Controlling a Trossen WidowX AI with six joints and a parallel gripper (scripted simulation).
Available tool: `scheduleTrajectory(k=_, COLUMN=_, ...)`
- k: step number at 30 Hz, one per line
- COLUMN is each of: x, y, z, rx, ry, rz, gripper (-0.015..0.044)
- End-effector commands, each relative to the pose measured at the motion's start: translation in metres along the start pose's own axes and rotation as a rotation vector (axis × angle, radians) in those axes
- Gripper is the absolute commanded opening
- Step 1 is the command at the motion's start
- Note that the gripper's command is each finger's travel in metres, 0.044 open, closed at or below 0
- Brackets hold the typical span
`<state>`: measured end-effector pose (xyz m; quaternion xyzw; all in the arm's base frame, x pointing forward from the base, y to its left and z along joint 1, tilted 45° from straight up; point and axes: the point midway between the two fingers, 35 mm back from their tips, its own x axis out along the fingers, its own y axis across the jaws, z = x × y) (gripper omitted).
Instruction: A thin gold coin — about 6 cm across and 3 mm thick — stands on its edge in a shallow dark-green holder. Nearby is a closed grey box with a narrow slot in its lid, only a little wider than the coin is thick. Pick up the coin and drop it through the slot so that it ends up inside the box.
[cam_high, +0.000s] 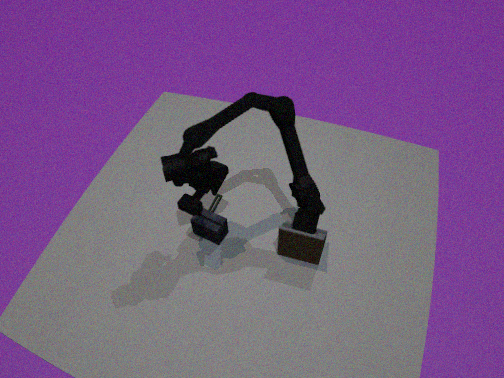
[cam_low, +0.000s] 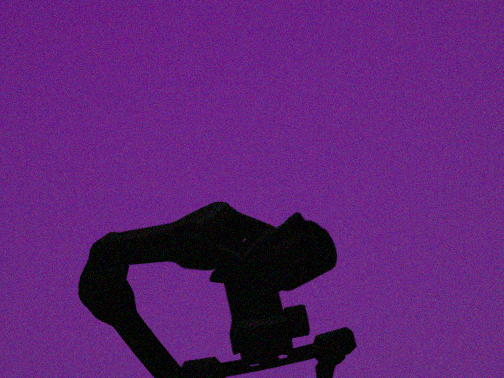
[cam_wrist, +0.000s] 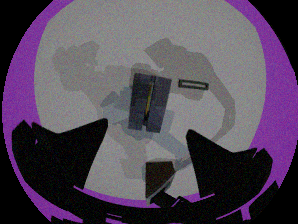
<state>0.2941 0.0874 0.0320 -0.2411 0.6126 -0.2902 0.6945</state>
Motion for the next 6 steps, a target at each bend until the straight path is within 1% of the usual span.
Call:
scheduleTrajectory(k=1, x=-0.0045, y=-0.0019, z=-0.0012, rx=0.007, ry=0.011, rz=-0.003, gripper=0.044)
scheduleTrajectory(k=6, x=-0.0045, y=-0.0019, z=-0.0012, rx=0.007, ry=0.011, rz=-0.003, gripper=0.044)
